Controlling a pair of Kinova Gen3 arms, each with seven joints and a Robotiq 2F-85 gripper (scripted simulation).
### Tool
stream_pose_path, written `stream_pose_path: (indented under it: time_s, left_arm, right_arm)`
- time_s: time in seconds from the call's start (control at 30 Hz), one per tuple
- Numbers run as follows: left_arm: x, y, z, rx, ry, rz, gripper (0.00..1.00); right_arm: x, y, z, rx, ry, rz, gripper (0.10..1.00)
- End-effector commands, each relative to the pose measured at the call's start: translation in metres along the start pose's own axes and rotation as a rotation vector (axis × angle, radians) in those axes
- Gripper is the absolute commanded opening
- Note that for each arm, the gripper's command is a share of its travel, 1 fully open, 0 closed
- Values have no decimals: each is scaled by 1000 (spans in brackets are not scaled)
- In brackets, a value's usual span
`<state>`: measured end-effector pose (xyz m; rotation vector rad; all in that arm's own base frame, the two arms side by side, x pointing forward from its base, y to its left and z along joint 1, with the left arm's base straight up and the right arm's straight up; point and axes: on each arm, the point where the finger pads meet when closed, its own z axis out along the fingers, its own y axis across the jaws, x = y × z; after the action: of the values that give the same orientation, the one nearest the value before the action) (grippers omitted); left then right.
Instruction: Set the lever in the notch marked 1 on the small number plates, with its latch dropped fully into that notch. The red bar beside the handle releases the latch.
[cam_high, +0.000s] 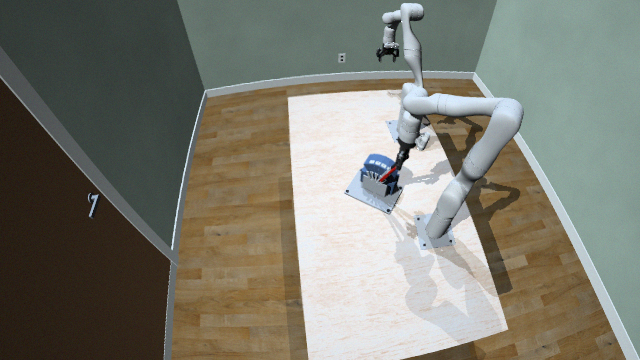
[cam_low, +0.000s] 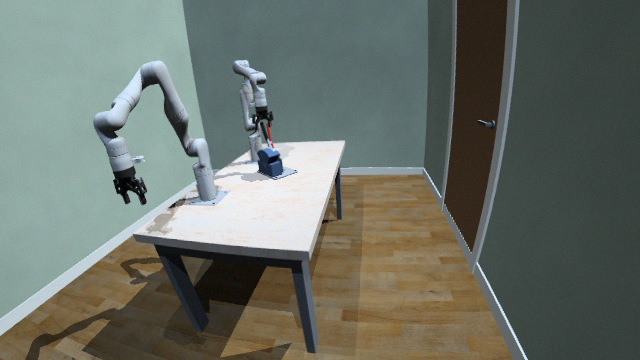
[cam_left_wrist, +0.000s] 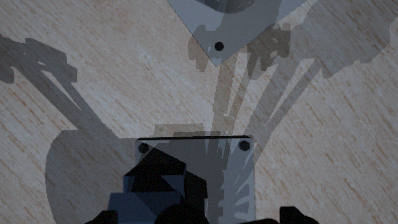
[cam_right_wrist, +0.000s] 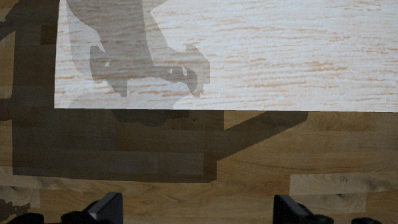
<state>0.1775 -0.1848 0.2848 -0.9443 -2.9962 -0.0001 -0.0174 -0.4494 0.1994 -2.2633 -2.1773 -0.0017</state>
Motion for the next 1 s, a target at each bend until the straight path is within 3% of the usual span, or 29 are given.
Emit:
stream_pose_path:
  time_s: [0.0,0.53,0.97]
  left_arm:
    - [0,0,0,0,-1,0,975]
    - [0,0,-4,0,-1,0,975]
    - [0,0,-33,0,-1,0,975]
  right_arm:
    - [0,0,-1,0,-2,0,1000]
    - [0,0,-1,0,-2,0,1000]
    - [0,0,-1,0,-2,0,1000]
